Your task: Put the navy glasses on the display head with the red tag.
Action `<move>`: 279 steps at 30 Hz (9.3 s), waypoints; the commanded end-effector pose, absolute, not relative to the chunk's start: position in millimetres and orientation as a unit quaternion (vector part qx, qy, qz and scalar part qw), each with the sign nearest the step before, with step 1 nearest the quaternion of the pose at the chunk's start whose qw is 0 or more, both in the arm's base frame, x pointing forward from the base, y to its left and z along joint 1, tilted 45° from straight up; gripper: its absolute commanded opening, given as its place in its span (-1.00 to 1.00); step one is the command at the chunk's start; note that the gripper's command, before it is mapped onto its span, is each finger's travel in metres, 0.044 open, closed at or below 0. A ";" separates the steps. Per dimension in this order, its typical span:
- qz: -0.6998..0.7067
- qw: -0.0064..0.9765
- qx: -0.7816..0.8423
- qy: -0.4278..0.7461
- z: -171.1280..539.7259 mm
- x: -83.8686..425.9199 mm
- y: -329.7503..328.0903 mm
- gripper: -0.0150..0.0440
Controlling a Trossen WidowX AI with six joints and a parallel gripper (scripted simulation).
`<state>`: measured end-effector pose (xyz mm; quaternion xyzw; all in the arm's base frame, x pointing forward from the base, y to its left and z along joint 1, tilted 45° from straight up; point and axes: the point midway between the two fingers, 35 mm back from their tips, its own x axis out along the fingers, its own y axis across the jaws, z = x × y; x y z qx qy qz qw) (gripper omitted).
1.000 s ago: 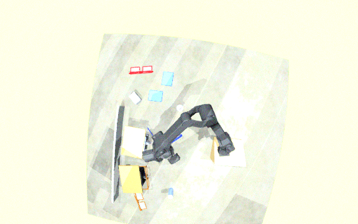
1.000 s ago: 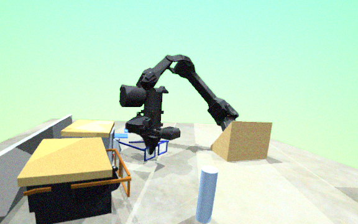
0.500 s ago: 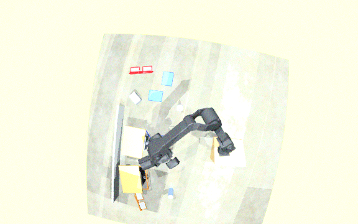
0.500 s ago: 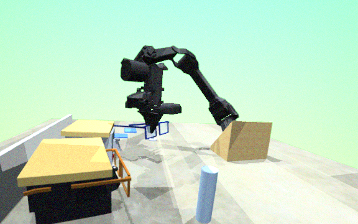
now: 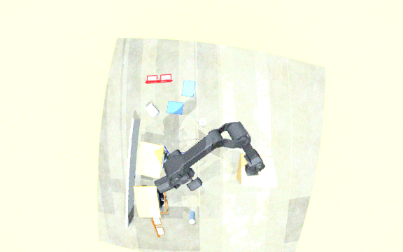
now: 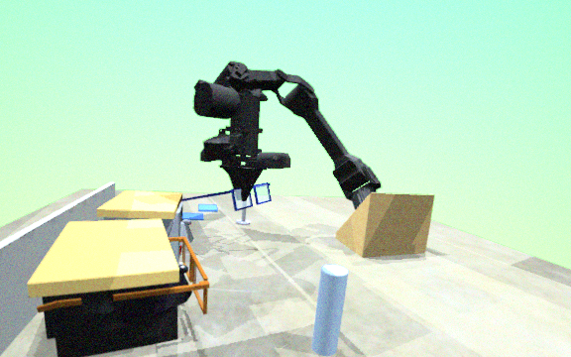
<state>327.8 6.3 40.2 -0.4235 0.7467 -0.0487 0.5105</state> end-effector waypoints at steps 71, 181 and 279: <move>-0.058 0.515 -0.432 0.738 107.4 267.7 -132.9 -0.49; -0.056 0.516 -0.431 0.738 120.3 284.5 -62.5 -0.49; 0.328 0.318 -0.854 0.248 226.6 113.3 -39.0 -0.49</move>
